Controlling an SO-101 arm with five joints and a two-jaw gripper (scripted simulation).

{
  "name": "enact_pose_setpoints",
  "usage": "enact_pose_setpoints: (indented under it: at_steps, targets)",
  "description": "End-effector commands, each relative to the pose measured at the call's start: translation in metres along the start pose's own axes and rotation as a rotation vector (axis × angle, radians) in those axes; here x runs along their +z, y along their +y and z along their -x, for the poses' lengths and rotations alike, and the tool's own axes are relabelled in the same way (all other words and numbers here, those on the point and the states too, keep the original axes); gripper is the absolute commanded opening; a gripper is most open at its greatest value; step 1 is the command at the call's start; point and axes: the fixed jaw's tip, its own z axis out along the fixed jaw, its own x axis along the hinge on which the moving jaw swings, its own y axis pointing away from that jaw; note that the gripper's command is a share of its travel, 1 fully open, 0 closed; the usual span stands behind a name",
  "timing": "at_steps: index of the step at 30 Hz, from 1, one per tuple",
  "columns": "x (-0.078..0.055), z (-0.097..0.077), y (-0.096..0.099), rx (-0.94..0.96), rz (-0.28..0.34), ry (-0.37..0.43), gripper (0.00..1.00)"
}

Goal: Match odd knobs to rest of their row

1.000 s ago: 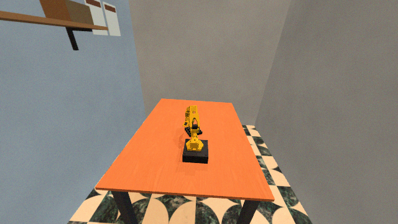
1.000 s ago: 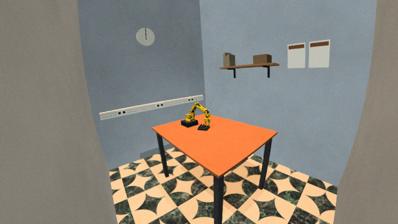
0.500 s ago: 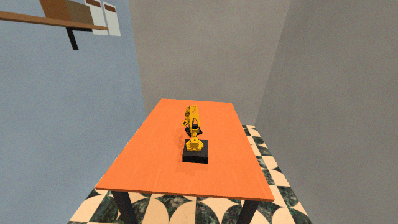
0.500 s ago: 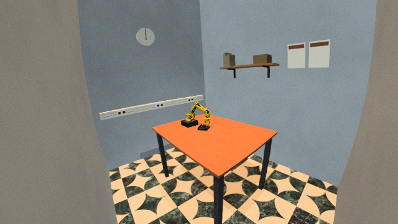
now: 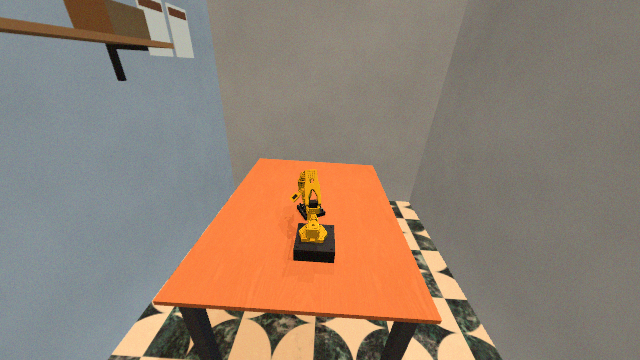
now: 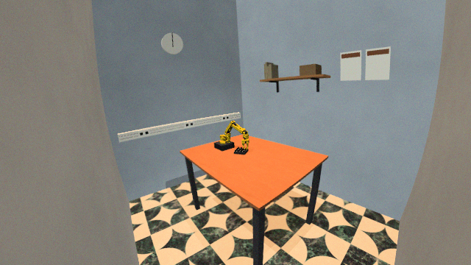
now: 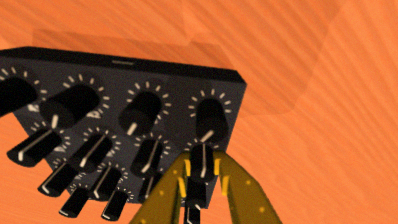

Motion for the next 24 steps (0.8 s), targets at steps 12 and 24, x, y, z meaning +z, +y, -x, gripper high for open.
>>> enact_pose_setpoints:
  at_steps: [12, 24]
  targets:
    - [0.0002, 0.0047, -0.0005, 0.235, 0.008, -0.01, 0.01]
    - [0.0002, 0.0058, -0.0009, 0.427, 0.009, -0.01, 0.01]
